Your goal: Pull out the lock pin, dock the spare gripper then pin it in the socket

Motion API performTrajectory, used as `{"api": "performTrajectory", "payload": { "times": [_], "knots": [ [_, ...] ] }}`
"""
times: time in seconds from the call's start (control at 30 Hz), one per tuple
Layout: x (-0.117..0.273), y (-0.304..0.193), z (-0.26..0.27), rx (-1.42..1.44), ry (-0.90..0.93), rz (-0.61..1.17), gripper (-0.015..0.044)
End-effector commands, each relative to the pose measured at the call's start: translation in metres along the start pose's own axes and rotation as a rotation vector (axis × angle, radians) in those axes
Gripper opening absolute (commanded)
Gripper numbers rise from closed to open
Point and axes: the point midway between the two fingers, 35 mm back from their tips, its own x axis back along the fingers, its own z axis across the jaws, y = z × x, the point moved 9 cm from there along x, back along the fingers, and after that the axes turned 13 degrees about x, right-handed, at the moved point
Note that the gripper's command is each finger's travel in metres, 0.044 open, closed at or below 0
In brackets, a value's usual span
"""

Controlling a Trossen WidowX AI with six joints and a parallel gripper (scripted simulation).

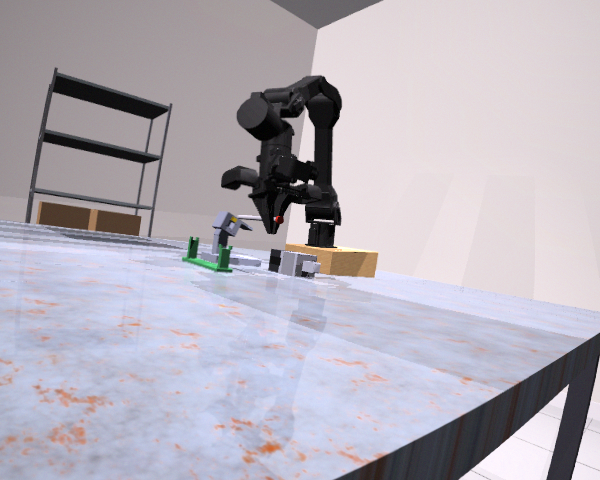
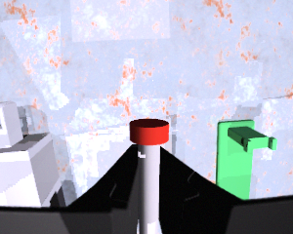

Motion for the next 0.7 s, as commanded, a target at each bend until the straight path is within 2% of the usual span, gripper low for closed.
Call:
{"api": "performTrajectory", "payload": {
  "times": [0.0,0.37,0.67],
  "knots": [
    [0.008,0.001,0.0,0.0,0.0,0.0,0.0],
    [0.01,0.002,-0.001,0.001,-0.001,0.0,0.0],
    [0.013,0.007,-0.027,0.017,-0.001,-0.001,0.0]
  ]
}}
